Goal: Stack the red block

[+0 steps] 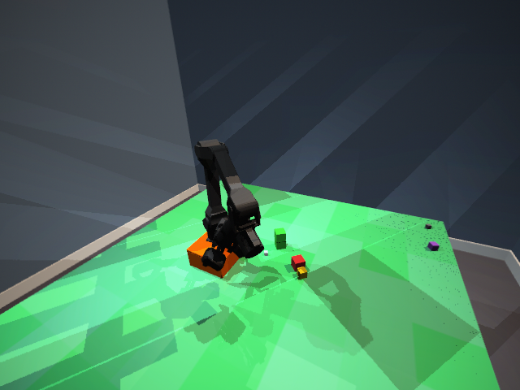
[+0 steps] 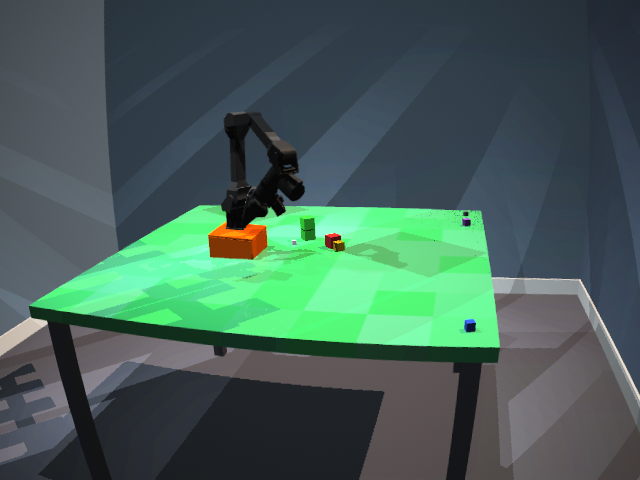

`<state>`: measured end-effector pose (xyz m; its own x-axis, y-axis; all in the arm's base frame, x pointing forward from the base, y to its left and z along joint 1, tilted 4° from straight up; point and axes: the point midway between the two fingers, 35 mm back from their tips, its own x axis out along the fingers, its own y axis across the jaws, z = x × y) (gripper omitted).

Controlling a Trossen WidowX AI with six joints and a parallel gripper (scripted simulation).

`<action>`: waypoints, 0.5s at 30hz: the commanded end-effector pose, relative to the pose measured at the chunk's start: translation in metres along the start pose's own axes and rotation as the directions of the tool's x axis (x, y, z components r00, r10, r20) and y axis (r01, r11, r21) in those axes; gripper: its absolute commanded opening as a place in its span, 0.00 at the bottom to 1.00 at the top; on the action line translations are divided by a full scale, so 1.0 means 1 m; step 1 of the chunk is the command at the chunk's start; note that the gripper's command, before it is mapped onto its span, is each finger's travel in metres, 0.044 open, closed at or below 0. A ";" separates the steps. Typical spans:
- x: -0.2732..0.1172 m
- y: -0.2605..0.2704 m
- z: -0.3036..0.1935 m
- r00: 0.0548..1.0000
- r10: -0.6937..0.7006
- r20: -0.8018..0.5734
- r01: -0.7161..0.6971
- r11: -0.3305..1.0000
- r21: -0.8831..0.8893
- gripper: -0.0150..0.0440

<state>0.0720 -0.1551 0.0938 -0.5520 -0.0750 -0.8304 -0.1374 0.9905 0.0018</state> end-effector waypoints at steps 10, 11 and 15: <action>-0.033 -0.003 0.056 0.985 -0.092 0.146 0.044 0.951 0.306 1.00; -0.037 -0.002 0.063 0.981 -0.101 0.164 0.040 0.940 0.339 1.00; -0.054 0.004 0.091 0.963 -0.127 0.239 0.003 0.888 0.459 1.00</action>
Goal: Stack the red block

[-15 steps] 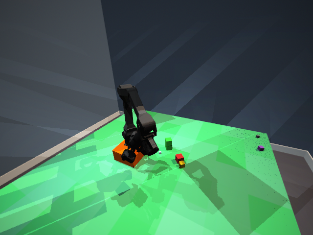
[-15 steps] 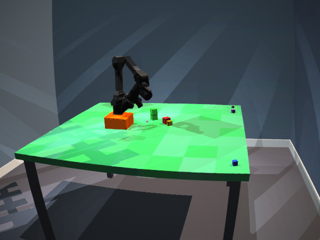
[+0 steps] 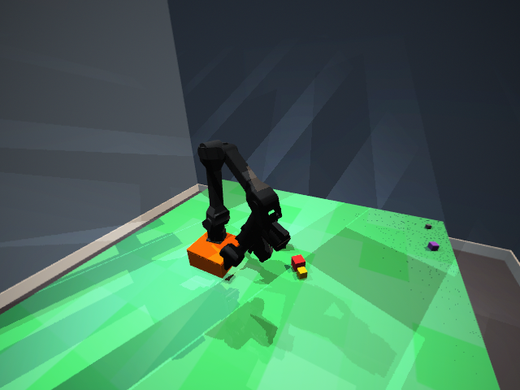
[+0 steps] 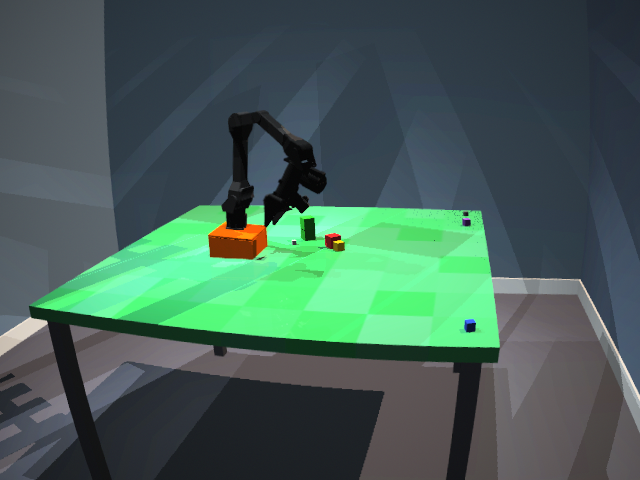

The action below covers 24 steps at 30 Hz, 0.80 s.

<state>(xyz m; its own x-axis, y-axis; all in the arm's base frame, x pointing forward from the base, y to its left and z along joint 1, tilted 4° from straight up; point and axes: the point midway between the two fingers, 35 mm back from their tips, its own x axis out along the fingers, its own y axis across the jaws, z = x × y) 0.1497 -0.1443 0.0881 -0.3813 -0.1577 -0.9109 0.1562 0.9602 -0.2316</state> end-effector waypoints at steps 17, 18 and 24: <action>-0.073 0.115 0.108 0.925 0.124 0.359 -0.313 0.783 0.537 1.00; -0.077 0.123 0.111 0.918 0.136 0.372 -0.337 0.762 0.554 1.00; -0.097 0.167 0.124 0.879 0.208 0.429 -0.455 0.635 0.625 1.00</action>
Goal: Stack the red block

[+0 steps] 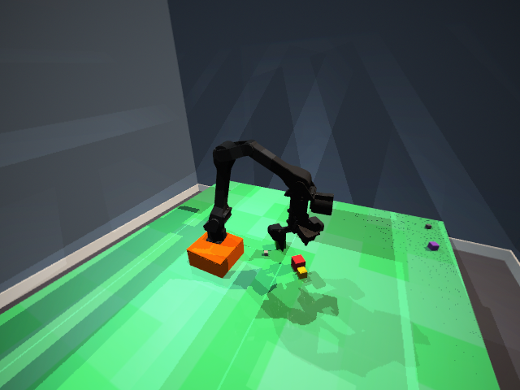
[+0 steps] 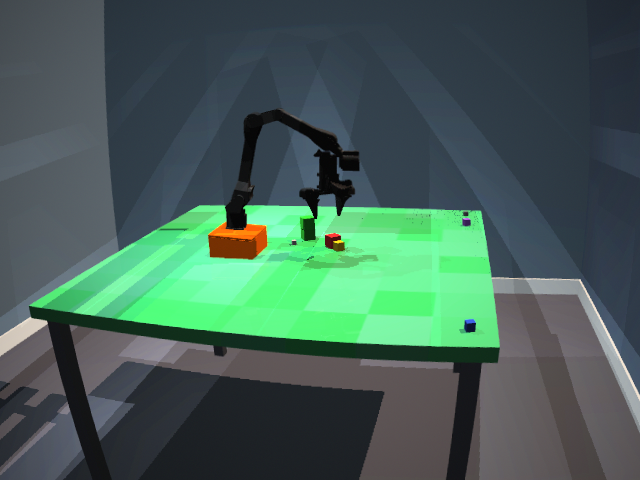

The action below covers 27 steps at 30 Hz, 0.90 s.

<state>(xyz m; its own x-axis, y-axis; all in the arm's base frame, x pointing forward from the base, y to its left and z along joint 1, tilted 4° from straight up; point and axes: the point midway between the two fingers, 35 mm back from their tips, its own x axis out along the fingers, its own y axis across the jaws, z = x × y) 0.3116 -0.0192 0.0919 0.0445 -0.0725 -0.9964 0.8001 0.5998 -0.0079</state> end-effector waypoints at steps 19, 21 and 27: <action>0.050 0.029 -0.010 0.998 0.058 -0.002 -0.058 0.995 0.085 1.00; 0.050 0.029 -0.010 0.998 0.058 -0.002 -0.058 0.995 0.085 1.00; 0.054 0.029 -0.010 0.998 0.058 -0.002 -0.058 0.995 0.085 1.00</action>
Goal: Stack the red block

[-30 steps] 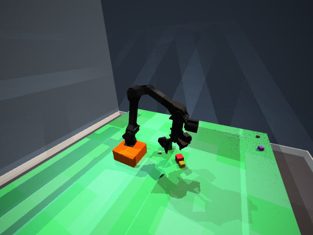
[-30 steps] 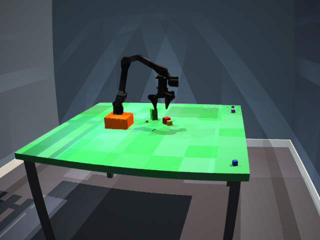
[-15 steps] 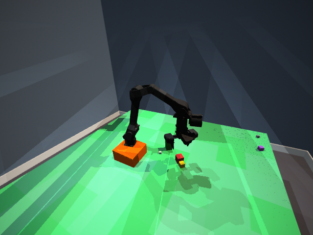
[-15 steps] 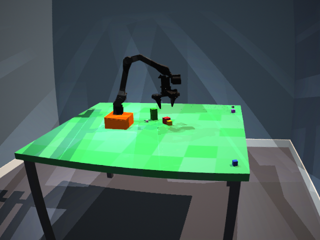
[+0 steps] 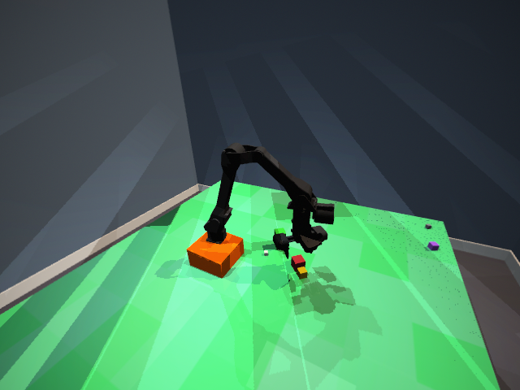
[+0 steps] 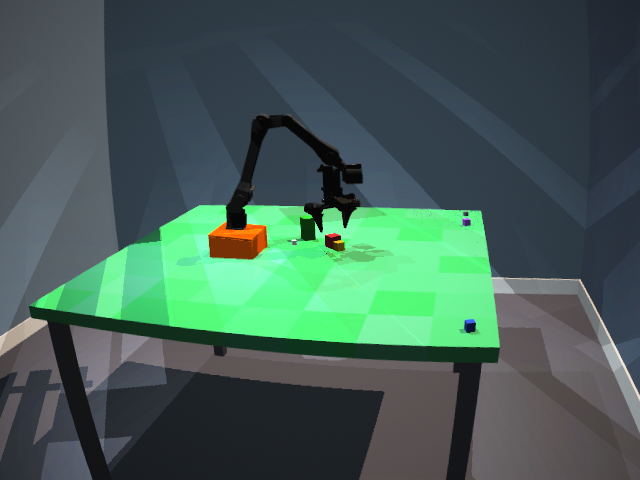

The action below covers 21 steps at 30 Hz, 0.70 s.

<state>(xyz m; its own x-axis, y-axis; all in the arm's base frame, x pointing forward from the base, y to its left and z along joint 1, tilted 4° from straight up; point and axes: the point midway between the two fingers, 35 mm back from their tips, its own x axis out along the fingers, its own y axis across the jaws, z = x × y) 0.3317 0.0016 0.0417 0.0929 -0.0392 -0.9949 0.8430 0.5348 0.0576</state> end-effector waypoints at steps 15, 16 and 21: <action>0.029 0.000 -0.001 1.000 -0.001 -0.004 0.001 1.000 0.001 1.00; 0.031 -0.001 -0.001 1.000 -0.001 -0.004 0.001 1.000 0.001 1.00; 0.039 -0.001 -0.001 1.000 -0.001 -0.004 0.001 1.000 0.001 1.00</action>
<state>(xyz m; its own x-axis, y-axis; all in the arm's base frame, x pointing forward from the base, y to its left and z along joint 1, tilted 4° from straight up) 0.3352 0.0003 0.0090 0.0938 -0.0395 -0.9948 0.8451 0.5314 0.0586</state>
